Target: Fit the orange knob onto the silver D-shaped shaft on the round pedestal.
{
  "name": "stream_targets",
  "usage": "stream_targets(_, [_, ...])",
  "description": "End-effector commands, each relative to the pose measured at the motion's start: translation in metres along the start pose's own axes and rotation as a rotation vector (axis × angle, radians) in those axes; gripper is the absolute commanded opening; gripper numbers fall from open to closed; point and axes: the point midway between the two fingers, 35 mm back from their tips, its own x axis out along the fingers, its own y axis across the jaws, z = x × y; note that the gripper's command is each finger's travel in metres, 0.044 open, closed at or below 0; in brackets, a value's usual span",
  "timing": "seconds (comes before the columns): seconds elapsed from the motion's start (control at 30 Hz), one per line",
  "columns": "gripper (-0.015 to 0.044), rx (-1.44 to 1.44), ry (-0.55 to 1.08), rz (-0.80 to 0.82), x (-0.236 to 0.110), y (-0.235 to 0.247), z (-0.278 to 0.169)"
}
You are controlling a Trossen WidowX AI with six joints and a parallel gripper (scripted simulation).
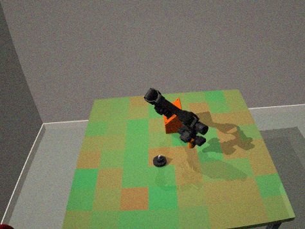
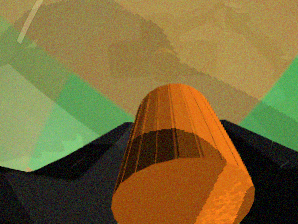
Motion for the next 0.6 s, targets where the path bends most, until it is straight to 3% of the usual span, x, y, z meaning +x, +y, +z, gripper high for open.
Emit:
stream_targets(0.0, [0.0,0.007,0.0,0.011,-0.015,0.002,-0.001])
stream_targets(0.57, [0.0,0.009,-0.01,0.01,-0.064,0.0,-0.001])
